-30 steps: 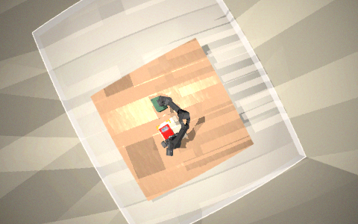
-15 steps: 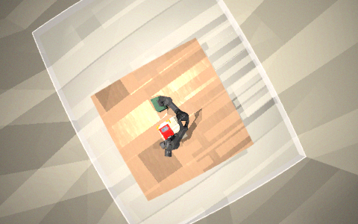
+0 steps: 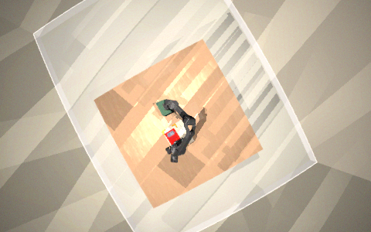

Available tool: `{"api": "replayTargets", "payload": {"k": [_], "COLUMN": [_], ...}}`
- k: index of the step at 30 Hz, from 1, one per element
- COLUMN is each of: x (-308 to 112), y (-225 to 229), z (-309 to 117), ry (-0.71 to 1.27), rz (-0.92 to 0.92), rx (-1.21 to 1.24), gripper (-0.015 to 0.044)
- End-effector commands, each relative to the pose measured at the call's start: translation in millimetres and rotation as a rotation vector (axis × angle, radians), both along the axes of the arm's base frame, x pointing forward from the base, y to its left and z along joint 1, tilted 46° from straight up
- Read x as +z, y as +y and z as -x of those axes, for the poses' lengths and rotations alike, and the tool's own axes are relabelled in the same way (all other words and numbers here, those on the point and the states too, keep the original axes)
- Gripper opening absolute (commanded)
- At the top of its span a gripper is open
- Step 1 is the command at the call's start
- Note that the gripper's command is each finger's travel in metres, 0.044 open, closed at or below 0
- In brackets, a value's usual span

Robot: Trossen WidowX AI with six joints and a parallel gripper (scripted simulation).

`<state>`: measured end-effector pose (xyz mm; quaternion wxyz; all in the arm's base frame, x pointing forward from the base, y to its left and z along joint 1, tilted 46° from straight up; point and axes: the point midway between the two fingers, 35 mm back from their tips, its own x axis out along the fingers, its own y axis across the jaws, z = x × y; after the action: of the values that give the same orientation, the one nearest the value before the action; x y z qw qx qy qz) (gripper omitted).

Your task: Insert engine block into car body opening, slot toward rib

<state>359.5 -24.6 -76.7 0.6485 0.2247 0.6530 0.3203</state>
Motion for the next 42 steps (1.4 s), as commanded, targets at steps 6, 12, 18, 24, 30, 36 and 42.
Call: {"api": "replayTargets", "payload": {"k": [6, 12, 18, 24, 30, 36, 42], "x": [-1.3, -1.3, -1.3, -1.5, -2.9, -3.8, -4.8], "y": [-1.0, -1.0, -1.0, -1.0, 0.4, 1.3, 2.3], "z": [0.0, 0.0, 0.0, 0.0, 0.2, 0.2, 0.3], "ry": [0.013, 0.013, 0.013, -0.015, -0.006, 0.01, 0.006], "rz": [0.004, 0.004, 0.004, 0.001, 0.002, 0.003, 0.003], "rx": [-0.012, -0.012, -0.012, 0.016, 0.007, -0.008, -0.005], "gripper": [0.0158, 0.0158, 0.0158, 0.0158, 0.0158, 0.0158, 0.0158]}}
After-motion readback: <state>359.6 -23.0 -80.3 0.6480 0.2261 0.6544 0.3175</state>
